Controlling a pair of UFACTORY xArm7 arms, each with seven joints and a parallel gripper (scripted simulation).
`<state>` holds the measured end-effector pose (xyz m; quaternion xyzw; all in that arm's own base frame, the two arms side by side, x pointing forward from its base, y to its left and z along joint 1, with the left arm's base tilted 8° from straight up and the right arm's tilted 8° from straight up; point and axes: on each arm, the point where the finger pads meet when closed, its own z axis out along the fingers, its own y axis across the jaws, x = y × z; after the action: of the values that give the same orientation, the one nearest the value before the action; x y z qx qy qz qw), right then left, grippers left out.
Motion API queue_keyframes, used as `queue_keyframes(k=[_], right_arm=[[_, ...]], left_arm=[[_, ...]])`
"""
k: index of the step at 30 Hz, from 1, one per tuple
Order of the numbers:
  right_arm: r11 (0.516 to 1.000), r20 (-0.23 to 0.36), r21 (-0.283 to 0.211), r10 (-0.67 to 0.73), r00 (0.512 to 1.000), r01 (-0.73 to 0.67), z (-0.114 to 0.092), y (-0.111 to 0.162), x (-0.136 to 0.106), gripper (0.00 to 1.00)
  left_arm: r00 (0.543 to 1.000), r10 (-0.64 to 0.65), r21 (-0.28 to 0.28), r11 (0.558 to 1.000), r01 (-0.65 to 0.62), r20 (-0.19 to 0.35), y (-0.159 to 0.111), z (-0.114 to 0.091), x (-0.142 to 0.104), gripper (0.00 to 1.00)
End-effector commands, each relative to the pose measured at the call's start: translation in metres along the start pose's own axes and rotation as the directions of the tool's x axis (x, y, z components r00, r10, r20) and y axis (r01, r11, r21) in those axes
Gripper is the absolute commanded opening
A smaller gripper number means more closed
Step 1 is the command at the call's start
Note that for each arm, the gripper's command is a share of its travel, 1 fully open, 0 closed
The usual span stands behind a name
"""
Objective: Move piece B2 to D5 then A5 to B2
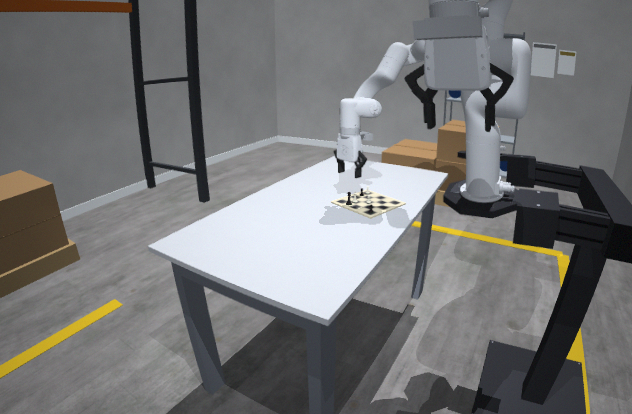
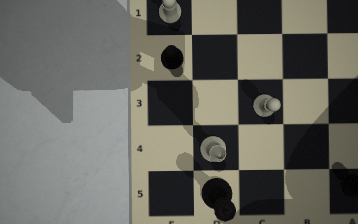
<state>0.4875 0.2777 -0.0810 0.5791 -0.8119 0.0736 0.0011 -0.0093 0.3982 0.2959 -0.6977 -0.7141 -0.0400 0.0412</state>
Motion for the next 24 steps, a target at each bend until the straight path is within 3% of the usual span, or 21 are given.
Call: queue_keyframes(k=[1, 5, 8, 15, 17, 19, 24], right_arm=[[1.0, 0.004, 0.003, 0.0, 1.0, 0.0, -0.002, -0.001, -0.002, 1.0], [1.0, 0.004, 0.002, 0.02, 1.0, -0.02, -0.001, 0.002, -0.002, 1.0], [0.992, 0.004, -0.003, 0.126, 0.992, -0.125, 0.002, 0.019, -0.004, 1.0], [0.917, 0.0, -0.009, 0.399, 0.917, -0.399, 0.01, 0.058, -0.006, 1.0], [0.917, 0.0, -0.009, 0.399, 0.917, -0.399, 0.01, 0.058, -0.006, 1.0], [0.858, -0.001, -0.009, 0.513, 0.859, -0.513, 0.013, 0.074, -0.005, 1.0], [0.768, -0.001, -0.006, 0.641, 0.768, -0.641, 0.016, 0.092, -0.002, 1.0]], left_arm=[[1.0, 0.0, 0.0, 1.0, 0.0, -0.005, 0.0, -0.002, 0.001, 1.0], [1.0, 0.0, 0.0, 1.0, 0.0, -0.005, 0.0, -0.002, 0.001, 1.0], [1.0, 0.0, 0.0, 1.0, 0.0, -0.005, 0.0, -0.002, 0.001, 1.0], [1.0, 0.0, 0.0, 1.0, 0.0, -0.005, 0.0, -0.002, 0.001, 1.0], [1.0, 0.0, 0.0, 1.0, 0.0, -0.005, 0.0, -0.002, 0.001, 1.0], [1.0, 0.0, 0.0, 1.0, 0.0, -0.005, 0.0, -0.002, 0.001, 1.0], [1.0, 0.0, 0.0, 1.0, 0.0, -0.005, 0.0, -0.002, 0.001, 1.0]])
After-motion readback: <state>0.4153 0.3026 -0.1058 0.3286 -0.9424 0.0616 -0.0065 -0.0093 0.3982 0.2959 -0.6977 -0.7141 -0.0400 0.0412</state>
